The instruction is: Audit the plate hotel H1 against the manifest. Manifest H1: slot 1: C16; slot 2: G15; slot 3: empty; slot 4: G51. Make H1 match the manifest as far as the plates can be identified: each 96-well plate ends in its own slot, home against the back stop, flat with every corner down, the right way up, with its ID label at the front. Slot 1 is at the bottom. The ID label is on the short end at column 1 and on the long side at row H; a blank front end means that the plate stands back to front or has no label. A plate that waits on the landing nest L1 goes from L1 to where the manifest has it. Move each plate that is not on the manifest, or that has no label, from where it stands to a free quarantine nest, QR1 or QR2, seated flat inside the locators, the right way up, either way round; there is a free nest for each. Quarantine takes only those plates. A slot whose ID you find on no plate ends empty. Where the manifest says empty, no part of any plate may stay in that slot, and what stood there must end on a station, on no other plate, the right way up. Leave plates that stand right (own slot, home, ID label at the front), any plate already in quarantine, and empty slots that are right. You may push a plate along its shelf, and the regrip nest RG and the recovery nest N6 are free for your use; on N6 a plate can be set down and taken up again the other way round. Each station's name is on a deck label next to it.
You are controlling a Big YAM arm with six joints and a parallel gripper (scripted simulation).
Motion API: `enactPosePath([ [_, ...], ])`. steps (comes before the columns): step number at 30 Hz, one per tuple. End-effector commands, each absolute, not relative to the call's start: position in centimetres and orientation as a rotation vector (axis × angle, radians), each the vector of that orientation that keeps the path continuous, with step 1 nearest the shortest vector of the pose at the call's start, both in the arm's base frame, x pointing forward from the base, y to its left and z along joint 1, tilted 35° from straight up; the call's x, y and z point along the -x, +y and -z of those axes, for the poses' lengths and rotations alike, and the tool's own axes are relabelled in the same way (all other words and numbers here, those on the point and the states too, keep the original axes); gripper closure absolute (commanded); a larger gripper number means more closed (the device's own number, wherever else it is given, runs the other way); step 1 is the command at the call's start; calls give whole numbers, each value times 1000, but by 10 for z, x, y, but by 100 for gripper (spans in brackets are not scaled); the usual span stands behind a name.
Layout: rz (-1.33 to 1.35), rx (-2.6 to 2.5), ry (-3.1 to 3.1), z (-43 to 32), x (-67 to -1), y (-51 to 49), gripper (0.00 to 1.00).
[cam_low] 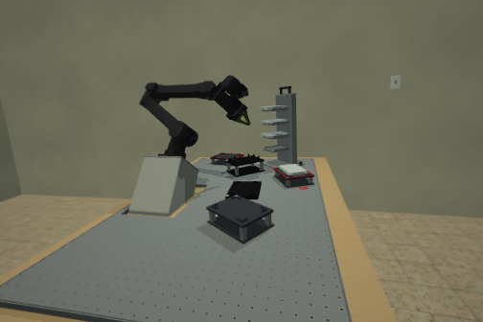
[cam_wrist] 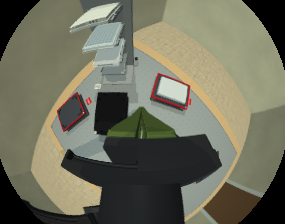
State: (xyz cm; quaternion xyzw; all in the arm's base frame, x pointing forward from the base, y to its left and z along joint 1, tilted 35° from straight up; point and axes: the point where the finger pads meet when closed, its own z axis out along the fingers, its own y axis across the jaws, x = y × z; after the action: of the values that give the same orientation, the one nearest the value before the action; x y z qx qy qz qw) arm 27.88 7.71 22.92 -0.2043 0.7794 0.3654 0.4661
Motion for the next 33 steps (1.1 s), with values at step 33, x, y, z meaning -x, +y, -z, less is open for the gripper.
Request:
enactPosePath([
  [33, -936, 469, 1910, -287, -224, 151, 100],
])
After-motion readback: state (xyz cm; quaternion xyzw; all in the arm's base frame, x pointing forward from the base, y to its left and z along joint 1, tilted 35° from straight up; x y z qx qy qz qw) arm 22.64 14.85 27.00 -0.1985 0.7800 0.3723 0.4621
